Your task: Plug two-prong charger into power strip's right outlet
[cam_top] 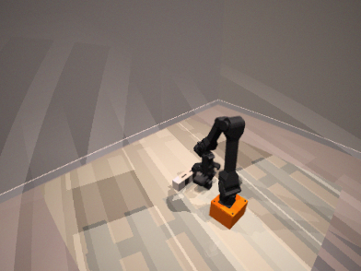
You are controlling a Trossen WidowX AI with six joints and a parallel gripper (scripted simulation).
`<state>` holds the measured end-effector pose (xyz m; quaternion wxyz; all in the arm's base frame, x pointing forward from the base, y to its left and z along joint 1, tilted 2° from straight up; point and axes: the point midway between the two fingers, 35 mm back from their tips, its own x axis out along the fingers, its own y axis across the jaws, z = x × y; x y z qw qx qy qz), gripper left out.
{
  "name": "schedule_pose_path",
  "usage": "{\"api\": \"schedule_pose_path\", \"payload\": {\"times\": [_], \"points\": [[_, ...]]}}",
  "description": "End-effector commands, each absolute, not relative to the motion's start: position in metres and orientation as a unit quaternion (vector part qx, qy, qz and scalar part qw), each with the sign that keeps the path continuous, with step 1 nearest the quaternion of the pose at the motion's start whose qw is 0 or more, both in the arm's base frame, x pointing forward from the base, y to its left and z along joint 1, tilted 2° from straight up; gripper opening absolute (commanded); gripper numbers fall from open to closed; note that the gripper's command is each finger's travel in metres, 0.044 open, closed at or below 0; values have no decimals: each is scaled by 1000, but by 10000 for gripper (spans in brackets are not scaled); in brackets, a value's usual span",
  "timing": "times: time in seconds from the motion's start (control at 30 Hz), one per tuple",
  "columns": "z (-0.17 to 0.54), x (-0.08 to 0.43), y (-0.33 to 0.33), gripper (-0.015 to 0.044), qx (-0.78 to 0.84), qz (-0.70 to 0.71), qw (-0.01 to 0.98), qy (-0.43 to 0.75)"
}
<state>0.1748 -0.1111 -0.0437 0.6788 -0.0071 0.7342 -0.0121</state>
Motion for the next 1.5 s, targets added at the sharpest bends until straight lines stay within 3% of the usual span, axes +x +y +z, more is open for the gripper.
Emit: {"api": "schedule_pose_path", "payload": {"times": [0.0, 1.47], "points": [[-44, 180, -113, 0, 0, -17, 681, 732], [-46, 217, -120, 0, 24, -41, 681, 731]]}}
